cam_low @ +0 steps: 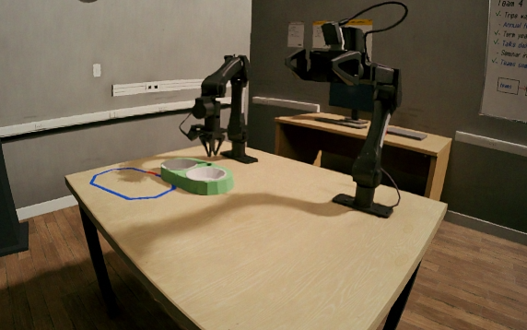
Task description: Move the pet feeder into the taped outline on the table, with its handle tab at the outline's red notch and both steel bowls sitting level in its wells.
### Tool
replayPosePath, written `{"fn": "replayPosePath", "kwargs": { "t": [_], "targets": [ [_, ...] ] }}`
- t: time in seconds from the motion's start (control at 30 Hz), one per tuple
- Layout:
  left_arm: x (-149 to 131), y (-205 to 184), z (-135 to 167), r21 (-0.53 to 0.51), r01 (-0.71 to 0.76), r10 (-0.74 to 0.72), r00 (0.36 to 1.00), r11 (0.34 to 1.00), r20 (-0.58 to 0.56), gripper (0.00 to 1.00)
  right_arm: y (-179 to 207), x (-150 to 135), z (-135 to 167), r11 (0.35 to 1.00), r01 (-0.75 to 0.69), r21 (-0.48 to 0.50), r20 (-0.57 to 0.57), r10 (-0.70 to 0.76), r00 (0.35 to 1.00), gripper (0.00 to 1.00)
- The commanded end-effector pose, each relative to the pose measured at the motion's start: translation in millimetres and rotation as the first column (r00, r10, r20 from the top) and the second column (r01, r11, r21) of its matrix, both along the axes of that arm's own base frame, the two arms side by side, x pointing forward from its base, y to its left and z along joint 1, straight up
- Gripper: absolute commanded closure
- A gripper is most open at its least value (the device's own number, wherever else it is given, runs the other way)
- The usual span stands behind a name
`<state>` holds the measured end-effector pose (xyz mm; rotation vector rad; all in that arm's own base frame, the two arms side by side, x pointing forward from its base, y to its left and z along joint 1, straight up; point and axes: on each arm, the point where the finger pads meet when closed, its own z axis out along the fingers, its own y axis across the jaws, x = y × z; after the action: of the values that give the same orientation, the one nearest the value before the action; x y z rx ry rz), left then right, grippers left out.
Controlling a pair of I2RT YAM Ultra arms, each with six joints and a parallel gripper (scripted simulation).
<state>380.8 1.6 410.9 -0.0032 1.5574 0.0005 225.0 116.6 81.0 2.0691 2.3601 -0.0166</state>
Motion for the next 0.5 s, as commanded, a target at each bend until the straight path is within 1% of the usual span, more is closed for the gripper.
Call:
{"fn": "replayPosePath", "kwargs": {
  "t": [0.0,0.03,0.1,0.13,0.17,0.2,0.23,0.27,0.33,0.37,0.43,0.47],
  "targets": [
    [-2,0,22,-0.007,0.003,-0.002,0.998,1.0,0.057,0.0,3,12,17,1.0,0.006,0.018,0.066,-0.008,0.998,0.7],
    [0,-2,16,-0.002,0.009,-0.009,0.999,1.0,0.035,0.0,1,11,18,0.999,0.013,0.03,0.056,-0.015,0.998,0.7],
    [0,-1,16,-0.003,0.008,-0.008,0.999,1.0,0.036,0.0,3,12,22,0.999,0.006,0.037,0.07,-0.009,0.998,0.7],
    [4,-3,7,0.002,0.013,-0.013,1.0,1.0,0.001,0.0,3,11,22,0.999,0.009,0.047,0.061,-0.011,0.998,0.7],
    [3,-3,7,0.002,0.013,-0.013,1.0,1.0,0.003,0.0,3,11,22,0.999,0.002,0.038,0.065,-0.004,0.998,0.7],
    [-1,-3,14,0.002,0.012,-0.012,1.0,1.0,0.024,0.0,4,11,22,0.999,-0.004,0.034,0.067,0.002,0.998,0.7],
    [-2,-3,15,0.002,0.012,-0.012,1.0,1.0,0.028,0.0,6,14,17,0.999,-0.005,0.043,0.081,0.001,0.997,0.7],
    [-2,-3,18,0.002,0.012,-0.012,0.999,1.0,0.04,0.0,-1,0,0,1.0,-0.002,0.016,0.024,0.002,1.0,0.7],
    [-2,-3,18,0.002,0.012,-0.012,0.999,1.0,0.04,0.0,0,2,-11,1.0,0.001,0.005,-0.008,-0.001,1.0,0.7],
    [-2,-3,18,0.002,0.012,-0.012,0.999,1.0,0.04,0.0,0,3,-7,1.0,0.001,0.017,0.015,-0.001,1.0,0.7],
    [-2,-3,18,0.002,0.012,-0.012,0.999,1.0,0.04,0.0,0,3,-7,1.0,0.001,0.017,0.015,-0.001,1.0,0.7],
    [-2,-3,18,0.002,0.012,-0.012,0.999,1.0,0.04,0.0,3,9,-2,1.0,-0.001,0.022,0.039,0.0,0.999,0.7]
  ]
}}
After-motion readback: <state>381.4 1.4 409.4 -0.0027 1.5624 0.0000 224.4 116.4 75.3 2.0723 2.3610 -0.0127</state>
